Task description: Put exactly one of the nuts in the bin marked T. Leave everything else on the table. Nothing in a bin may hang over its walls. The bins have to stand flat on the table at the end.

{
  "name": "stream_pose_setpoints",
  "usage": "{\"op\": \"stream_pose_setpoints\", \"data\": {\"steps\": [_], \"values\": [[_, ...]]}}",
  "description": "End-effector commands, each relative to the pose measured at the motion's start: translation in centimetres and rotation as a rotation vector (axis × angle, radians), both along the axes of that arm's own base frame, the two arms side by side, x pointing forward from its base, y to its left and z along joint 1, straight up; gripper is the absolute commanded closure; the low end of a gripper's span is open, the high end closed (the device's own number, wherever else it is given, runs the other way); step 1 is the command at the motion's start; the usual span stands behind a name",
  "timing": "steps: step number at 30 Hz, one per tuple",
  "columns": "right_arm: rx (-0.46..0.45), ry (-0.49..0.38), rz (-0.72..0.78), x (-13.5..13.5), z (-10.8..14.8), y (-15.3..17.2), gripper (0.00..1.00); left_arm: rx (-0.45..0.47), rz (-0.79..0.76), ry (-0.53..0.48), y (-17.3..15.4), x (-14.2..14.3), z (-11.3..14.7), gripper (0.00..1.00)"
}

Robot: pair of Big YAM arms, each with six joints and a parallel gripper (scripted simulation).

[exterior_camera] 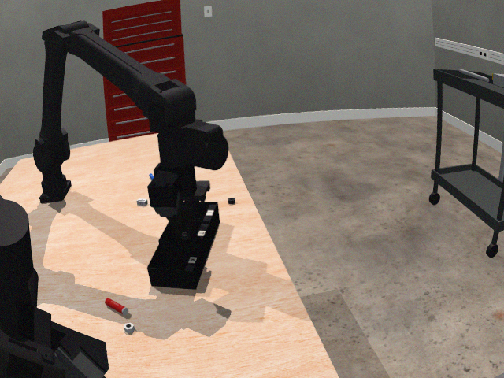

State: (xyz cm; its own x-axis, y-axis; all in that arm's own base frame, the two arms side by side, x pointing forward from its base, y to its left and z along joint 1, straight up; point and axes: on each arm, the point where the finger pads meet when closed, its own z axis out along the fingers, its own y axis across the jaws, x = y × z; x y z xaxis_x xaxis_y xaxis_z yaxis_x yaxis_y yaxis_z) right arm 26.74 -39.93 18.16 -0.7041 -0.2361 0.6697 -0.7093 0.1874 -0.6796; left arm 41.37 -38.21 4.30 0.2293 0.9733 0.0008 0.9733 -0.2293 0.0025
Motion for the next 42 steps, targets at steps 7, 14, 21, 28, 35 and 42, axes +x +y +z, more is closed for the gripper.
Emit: {"op": "stream_pose_setpoints", "data": {"steps": [7, 14, 21, 28, 35, 42], "values": [[-0.007, -0.007, -0.015, -0.5, 0.4, -0.5, 0.00, -0.030, -0.004, -0.027, 0.3, -0.3, 0.4, 0.89], [-0.007, -0.007, -0.015, -0.5, 0.4, -0.5, 0.00, -0.030, -0.004, -0.027, 0.4, -0.5, 0.3, 0.89], [-0.007, -0.007, -0.015, -0.5, 0.4, -0.5, 0.00, -0.030, -0.004, -0.027, 0.5, -0.7, 0.2, 0.89], [-0.007, -0.007, -0.015, -0.5, 0.4, -0.5, 0.00, -0.030, -0.004, -0.027, 0.5, -0.8, 0.1, 0.70], [-0.007, -0.007, -0.015, -0.5, 0.4, -0.5, 0.00, -0.030, -0.004, -0.027, 0.5, -0.9, 0.0, 0.70], [-0.007, -0.007, -0.015, -0.5, 0.4, -0.5, 0.00, -0.030, -0.004, -0.027, 0.5, -1.0, 0.0, 0.70]]}}
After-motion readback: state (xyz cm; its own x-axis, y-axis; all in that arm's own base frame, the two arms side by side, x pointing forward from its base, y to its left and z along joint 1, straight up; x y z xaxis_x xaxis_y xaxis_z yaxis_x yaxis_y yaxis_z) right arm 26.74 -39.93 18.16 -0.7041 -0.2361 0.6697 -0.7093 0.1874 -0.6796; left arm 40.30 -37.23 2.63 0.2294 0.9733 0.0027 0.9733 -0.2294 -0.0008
